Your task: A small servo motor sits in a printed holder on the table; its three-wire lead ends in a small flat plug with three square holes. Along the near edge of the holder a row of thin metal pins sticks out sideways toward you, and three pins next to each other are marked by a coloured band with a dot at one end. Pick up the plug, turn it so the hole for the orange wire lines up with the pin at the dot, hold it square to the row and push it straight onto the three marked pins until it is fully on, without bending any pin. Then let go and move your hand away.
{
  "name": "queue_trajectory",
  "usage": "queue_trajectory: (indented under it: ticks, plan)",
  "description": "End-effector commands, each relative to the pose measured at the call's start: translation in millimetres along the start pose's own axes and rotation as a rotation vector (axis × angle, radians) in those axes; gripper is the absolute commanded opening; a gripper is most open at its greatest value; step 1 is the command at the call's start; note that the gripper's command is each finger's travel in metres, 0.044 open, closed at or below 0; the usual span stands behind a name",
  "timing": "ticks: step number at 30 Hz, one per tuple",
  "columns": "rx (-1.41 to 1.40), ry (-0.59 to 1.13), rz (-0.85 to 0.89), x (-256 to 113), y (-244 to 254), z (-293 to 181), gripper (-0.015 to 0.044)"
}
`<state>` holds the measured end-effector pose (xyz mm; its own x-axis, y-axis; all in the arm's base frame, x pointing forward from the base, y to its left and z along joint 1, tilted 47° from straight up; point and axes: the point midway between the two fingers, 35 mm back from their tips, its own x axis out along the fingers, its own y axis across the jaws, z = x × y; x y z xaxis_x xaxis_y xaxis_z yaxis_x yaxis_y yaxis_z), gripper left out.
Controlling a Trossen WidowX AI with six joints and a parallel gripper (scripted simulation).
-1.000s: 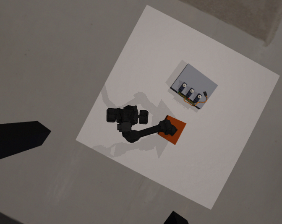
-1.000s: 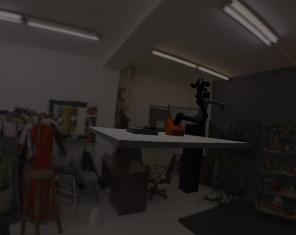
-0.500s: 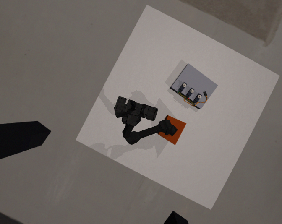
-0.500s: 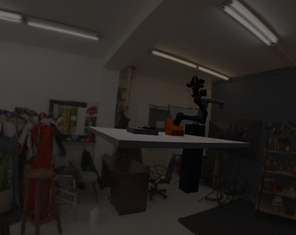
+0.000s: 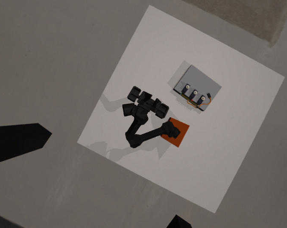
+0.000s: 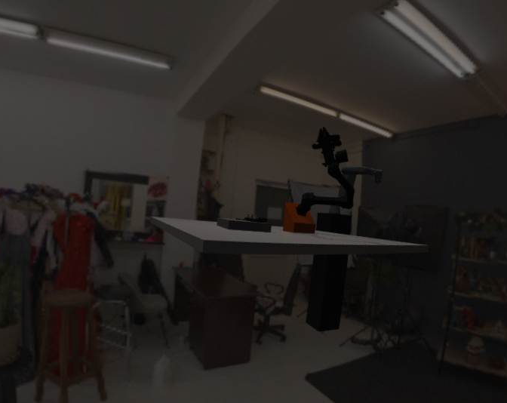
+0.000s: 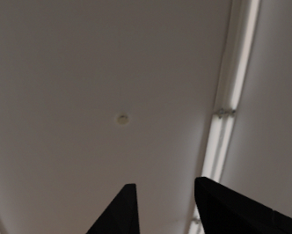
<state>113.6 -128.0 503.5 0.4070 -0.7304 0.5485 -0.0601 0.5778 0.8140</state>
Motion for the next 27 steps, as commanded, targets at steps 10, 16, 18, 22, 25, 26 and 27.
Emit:
queue_trajectory:
  ticks: [10,16,18,22,25,26,27]
  plan:
    - [-0.211,0.222,0.017,1.9,-19.6,-62.2,0.0115]
    - [-0.296,0.316,0.04,-1.5,-26.7,-87.5,0.0115]
    - [-0.324,0.347,0.05,-3.2,-29.0,-95.9,0.0115]
    - [-0.378,0.41,0.072,-7.4,-33.7,-112.7,0.0115]
    - [-0.419,0.457,0.091,-11.1,-37.2,-125.1,0.0115]
    - [-0.432,0.472,0.097,-12.5,-38.3,-129.2,0.0115]
    - [-0.445,0.487,0.104,-13.9,-39.5,-133.2,0.0115]
